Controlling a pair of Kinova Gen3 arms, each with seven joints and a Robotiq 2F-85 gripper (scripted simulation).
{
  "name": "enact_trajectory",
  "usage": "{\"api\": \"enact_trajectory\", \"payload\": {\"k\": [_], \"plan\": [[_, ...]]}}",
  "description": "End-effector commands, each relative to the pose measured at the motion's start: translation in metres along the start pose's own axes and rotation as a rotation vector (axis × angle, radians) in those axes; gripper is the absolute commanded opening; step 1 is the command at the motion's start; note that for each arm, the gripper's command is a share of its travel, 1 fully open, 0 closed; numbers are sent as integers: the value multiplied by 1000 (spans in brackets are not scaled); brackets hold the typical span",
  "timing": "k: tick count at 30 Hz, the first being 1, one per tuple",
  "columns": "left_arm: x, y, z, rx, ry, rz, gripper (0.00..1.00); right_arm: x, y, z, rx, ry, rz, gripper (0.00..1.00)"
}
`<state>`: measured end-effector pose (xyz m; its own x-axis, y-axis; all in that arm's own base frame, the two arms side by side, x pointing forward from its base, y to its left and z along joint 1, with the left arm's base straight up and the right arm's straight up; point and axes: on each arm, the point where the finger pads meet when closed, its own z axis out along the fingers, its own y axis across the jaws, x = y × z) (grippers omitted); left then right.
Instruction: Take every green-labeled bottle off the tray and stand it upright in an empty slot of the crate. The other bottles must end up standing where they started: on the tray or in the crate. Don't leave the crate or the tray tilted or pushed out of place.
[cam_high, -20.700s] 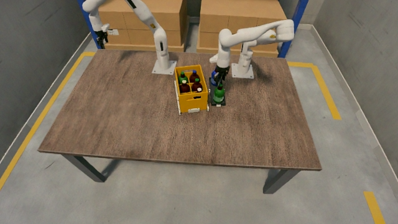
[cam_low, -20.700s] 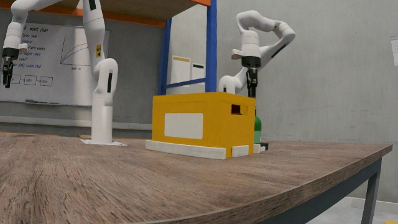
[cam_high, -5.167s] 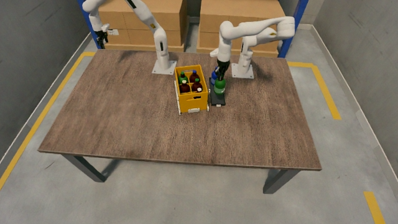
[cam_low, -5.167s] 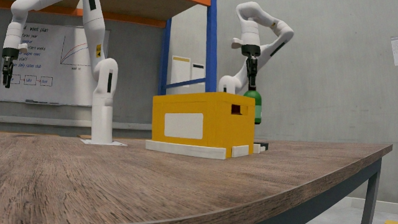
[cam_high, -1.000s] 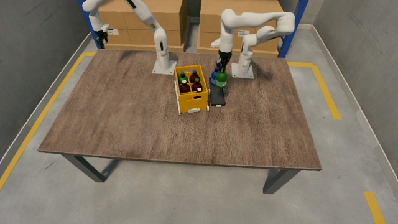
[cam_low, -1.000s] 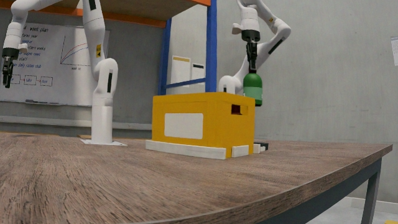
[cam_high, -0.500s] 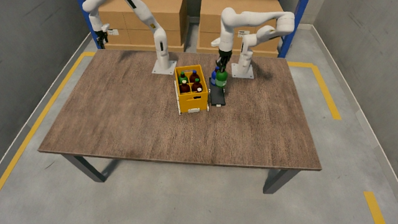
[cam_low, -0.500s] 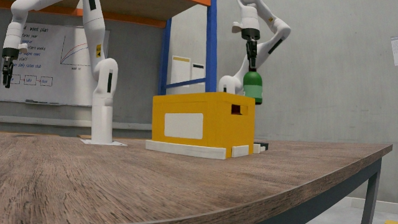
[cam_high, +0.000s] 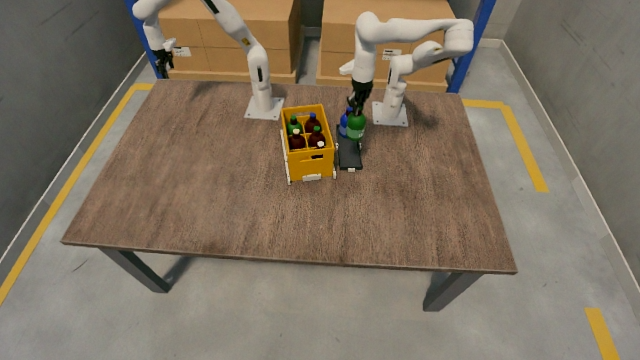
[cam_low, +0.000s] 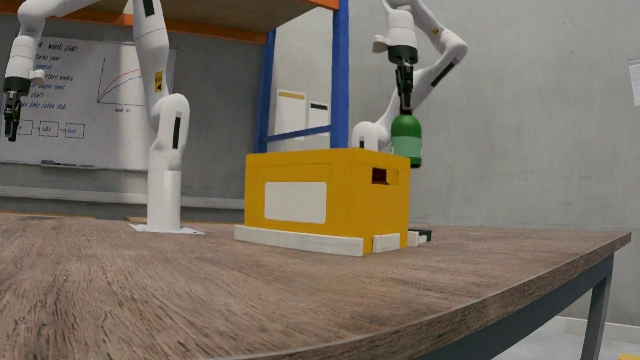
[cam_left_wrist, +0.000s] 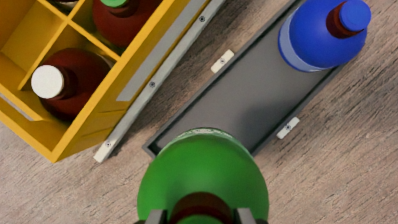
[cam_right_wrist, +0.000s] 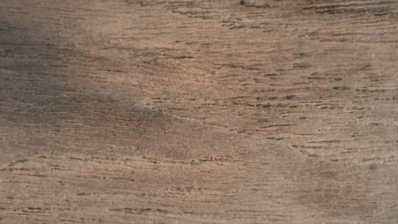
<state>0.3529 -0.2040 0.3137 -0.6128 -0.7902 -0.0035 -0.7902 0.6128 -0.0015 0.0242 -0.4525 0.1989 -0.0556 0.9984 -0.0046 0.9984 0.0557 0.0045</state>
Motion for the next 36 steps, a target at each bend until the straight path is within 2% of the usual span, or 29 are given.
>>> {"api": "enact_trajectory", "payload": {"k": [1,36], "plan": [[2,1,-4,0,-1,8,361,3,-2,-1,5,5,7,1000],[3,1,-10,1,0,8,361,3,-2,-1,5,5,7,1000]]}}
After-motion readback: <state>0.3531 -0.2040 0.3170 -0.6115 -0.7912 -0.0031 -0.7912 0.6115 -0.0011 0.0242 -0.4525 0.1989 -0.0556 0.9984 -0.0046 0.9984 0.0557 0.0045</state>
